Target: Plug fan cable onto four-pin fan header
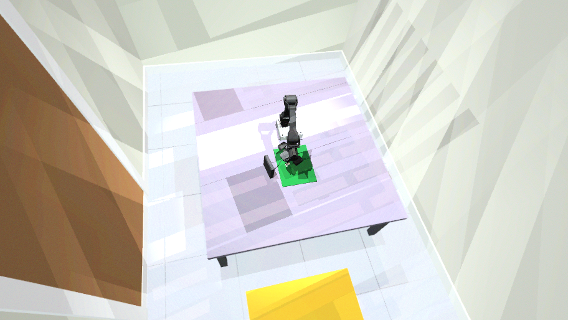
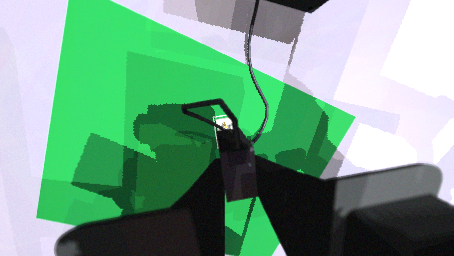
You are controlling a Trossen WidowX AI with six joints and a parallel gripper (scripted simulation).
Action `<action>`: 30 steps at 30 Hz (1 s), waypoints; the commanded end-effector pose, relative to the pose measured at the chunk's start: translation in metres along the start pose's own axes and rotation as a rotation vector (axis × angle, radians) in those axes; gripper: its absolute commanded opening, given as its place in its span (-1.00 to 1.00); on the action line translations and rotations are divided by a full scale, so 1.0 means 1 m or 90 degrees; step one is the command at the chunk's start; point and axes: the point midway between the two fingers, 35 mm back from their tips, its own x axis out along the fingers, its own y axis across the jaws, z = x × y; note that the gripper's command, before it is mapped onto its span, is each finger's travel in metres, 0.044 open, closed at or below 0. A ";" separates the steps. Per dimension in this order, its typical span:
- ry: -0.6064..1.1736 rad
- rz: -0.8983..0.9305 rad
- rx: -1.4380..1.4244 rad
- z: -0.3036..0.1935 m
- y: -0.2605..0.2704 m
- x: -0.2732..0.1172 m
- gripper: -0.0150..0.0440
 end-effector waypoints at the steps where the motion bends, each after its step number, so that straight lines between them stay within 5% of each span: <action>1: 0.003 0.000 0.003 -0.002 0.000 0.000 -0.49; 30: 0.003 0.000 0.002 -0.002 0.000 0.024 -0.49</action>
